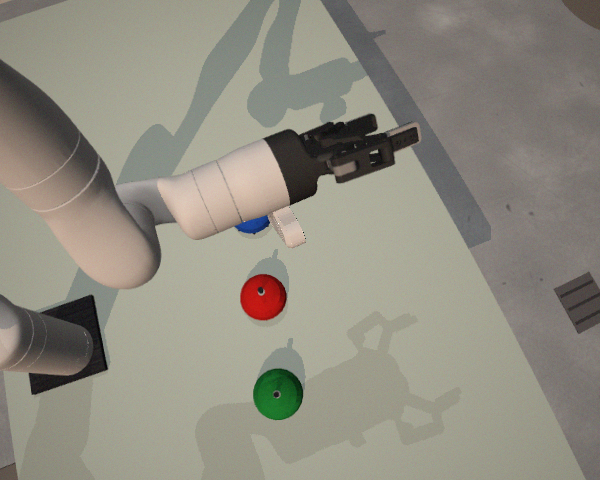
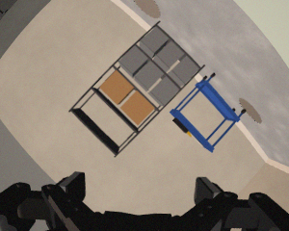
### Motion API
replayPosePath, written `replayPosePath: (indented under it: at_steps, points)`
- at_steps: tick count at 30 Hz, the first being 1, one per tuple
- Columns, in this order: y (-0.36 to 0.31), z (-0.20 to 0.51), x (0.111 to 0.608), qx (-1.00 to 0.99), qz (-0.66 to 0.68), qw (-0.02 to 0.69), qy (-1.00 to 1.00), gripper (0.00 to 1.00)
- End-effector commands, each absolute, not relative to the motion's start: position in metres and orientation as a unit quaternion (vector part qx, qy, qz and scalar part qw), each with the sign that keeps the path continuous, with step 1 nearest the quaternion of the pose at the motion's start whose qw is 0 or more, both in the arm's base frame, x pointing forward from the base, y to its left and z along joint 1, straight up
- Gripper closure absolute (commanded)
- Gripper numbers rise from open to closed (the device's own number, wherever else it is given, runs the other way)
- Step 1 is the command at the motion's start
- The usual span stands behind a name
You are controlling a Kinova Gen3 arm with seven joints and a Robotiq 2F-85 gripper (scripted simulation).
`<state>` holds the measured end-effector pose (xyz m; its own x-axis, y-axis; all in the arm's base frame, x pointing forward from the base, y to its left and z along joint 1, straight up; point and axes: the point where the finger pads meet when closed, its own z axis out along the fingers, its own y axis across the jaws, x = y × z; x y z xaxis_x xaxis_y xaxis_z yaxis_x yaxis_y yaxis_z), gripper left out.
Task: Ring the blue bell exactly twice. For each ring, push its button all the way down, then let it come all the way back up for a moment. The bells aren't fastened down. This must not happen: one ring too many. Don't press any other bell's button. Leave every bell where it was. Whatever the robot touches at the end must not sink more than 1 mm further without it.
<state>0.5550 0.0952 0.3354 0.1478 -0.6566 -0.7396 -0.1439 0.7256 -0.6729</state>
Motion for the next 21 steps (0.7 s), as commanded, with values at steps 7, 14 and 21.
replayPosePath:
  at_steps: [7,14,21]
  points:
    - [0.095,0.335,0.555,-0.32,-0.187,0.686,0.626,0.0]
    - [0.097,0.331,0.557,-0.325,-0.186,0.681,0.629,0.0]
    - [0.1,0.325,0.56,-0.329,-0.183,0.674,0.635,0.0]
